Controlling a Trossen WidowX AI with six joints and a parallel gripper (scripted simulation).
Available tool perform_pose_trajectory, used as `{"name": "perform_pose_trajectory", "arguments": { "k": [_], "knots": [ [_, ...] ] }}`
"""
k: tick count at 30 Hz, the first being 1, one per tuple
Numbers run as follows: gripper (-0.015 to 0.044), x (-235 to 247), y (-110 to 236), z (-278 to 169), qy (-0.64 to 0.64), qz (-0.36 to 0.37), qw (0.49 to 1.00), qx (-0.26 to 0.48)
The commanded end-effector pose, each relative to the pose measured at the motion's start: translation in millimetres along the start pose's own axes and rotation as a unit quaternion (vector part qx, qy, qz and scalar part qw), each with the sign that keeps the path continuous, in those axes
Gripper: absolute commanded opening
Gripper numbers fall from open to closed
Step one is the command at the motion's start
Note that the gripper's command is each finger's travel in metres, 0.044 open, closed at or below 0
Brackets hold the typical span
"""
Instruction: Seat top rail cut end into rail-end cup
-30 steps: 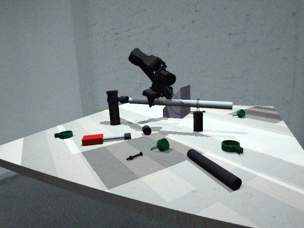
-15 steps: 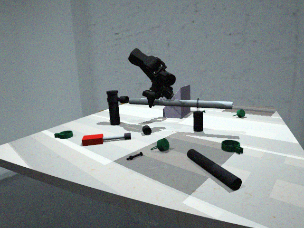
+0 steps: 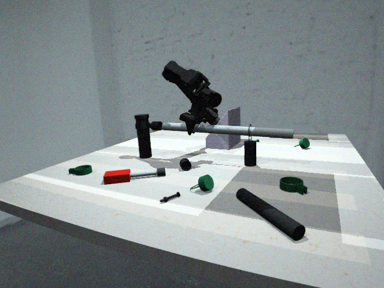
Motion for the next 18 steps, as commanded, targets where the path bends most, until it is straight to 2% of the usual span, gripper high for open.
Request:
{"name": "perform_pose_trajectory", "arguments": {
  "k": [1,18],
  "knots": [
    [0.0000,-3.2,3.7,-1.4,-0.003,-0.004,1.000,-0.001],
    [0.0000,-3.7,-5.8,-20.2,0.000,0.000,1.000,0.001]
  ]
}}
Point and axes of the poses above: the point midway between the two fingers, 35 mm back from their tips, its own y axis back along the fingers, its own x axis across the jaws, z = x × y, the point moved 1 cm from there along y, back along the fingers, and after that the axes turned 5 degrees about -y, right-handed, at the moved point
